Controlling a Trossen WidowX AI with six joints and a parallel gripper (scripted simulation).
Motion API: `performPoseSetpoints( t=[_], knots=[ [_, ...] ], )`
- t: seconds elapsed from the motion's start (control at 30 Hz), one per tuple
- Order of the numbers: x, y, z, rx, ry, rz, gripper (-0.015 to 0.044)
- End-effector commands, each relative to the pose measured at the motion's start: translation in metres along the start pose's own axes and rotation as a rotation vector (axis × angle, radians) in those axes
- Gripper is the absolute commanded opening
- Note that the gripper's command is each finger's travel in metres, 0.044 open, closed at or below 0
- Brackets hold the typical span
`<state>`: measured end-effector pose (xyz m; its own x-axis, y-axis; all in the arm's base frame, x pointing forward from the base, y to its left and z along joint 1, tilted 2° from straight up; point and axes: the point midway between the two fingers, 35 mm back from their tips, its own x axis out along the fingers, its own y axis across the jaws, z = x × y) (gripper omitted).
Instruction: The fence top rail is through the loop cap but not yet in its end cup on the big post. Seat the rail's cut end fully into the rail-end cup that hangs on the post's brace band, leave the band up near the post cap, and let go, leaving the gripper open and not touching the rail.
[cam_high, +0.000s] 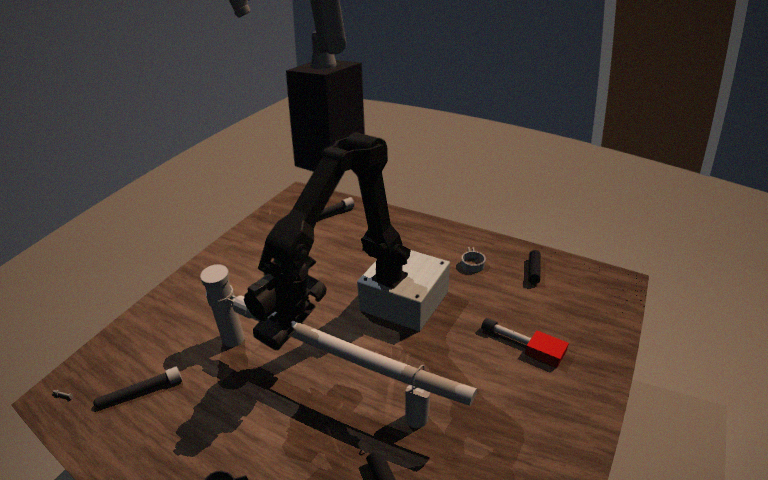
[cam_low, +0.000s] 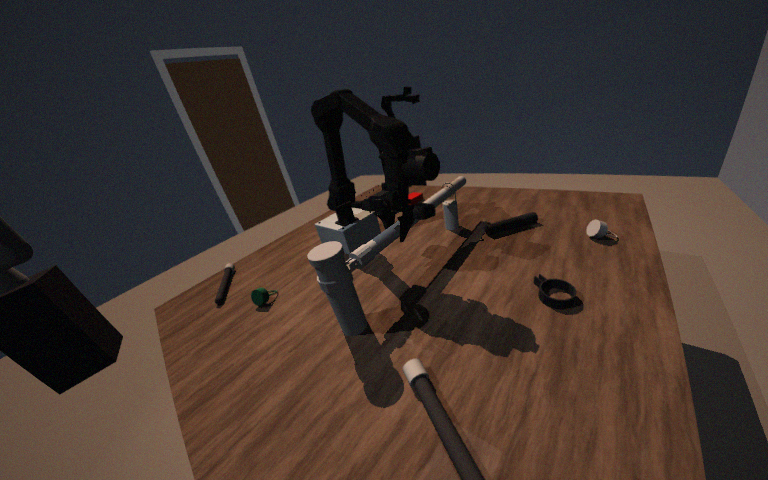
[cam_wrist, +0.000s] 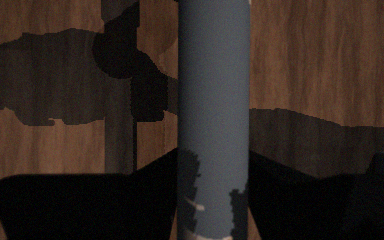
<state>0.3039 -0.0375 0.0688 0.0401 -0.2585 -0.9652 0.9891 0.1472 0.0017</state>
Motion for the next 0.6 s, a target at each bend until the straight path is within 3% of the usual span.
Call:
performPoseSetpoints(
  t=[0.0,0.03,0.37,0.57],
  knots=[
    [0.0,0.0,0.0,0.0,0.0,0.0,0.0],
    [0.0,0.0,0.0,0.0,0.0,0.0,0.0],
    [-0.001,0.0,-0.001,0.0,0.0,0.0,0.0263],
    [-0.021,0.001,-0.013,0.0,0.002,0.0,0.042]
  ],
)
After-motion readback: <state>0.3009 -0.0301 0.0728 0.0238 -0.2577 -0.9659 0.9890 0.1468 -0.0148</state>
